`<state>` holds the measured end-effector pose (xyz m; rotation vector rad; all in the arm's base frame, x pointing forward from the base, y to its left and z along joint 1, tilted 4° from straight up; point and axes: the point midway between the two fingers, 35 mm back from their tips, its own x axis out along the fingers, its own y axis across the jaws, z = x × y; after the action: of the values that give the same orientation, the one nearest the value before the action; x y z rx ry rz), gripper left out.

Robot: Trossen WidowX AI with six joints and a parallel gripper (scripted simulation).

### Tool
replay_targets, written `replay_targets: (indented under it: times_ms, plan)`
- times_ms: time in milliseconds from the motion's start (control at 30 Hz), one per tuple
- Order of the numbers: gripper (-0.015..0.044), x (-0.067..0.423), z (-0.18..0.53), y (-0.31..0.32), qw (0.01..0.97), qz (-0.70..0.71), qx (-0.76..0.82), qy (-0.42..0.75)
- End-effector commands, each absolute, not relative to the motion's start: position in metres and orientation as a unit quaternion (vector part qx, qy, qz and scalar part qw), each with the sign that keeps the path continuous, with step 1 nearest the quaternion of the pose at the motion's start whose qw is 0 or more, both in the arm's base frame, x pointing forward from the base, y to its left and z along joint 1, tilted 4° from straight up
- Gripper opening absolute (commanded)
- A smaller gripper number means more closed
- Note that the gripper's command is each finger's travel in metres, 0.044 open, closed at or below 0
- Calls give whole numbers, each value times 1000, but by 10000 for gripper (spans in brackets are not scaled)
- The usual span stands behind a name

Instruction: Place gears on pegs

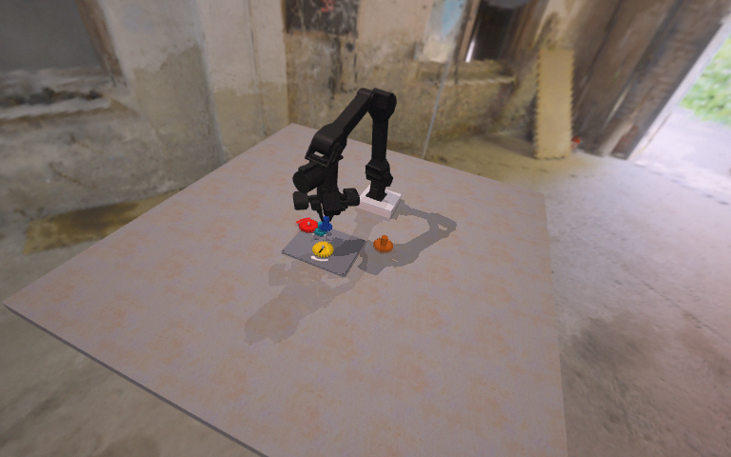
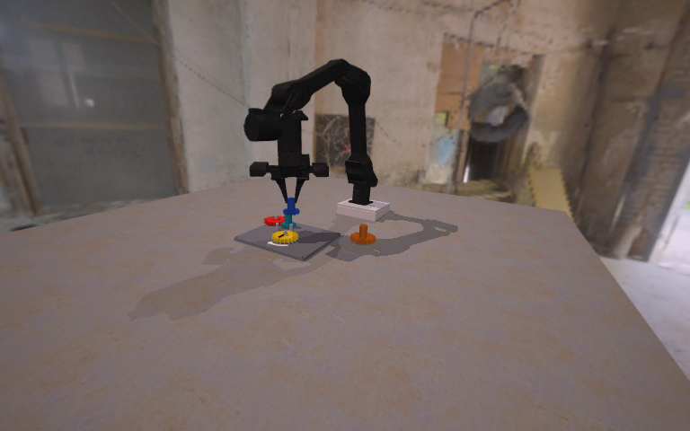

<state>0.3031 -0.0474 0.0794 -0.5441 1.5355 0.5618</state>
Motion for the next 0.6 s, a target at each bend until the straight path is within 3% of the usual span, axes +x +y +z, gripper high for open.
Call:
replay_targets:
  times_ms: [0, 567]
  plan:
    - [0, 303, 80, -48, 636, 285, -280, 661]
    - [0, 303, 78, -48, 601, 356, -348, 626]
